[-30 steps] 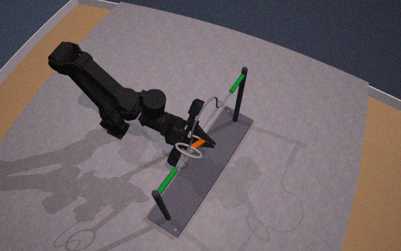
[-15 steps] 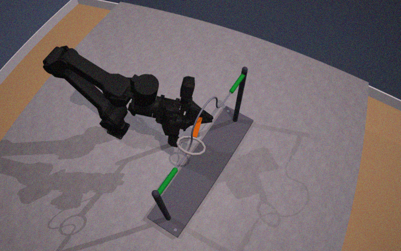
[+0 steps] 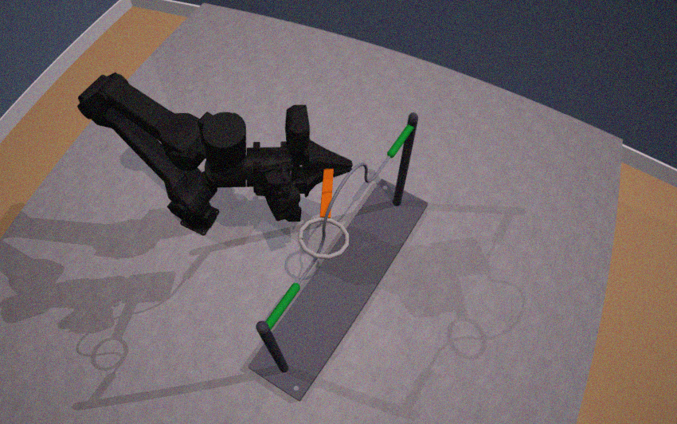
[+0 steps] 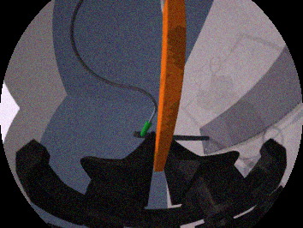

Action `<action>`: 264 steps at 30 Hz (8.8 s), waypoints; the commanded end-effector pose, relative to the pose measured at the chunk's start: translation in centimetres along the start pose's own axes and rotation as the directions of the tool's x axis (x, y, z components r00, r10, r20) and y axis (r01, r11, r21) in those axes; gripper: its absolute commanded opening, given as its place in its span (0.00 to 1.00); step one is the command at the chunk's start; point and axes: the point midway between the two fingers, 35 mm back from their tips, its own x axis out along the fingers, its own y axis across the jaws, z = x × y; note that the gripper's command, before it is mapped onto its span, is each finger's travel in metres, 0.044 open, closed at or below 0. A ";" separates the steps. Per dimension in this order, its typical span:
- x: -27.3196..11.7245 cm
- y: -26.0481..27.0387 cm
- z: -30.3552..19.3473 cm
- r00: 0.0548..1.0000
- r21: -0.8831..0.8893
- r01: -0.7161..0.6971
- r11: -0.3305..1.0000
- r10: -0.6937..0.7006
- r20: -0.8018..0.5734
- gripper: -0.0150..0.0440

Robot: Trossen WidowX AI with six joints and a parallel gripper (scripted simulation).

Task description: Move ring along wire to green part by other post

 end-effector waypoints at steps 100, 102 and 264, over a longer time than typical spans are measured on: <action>-4.0 -3.8 4.5 0.598 -0.734 0.674 0.077 -0.640 0.482 0.00; -4.1 -3.8 4.6 0.583 -0.735 0.677 0.039 -0.639 0.503 0.00; 5.7 -11.2 -5.9 0.676 -0.692 0.692 0.208 -0.522 0.519 0.00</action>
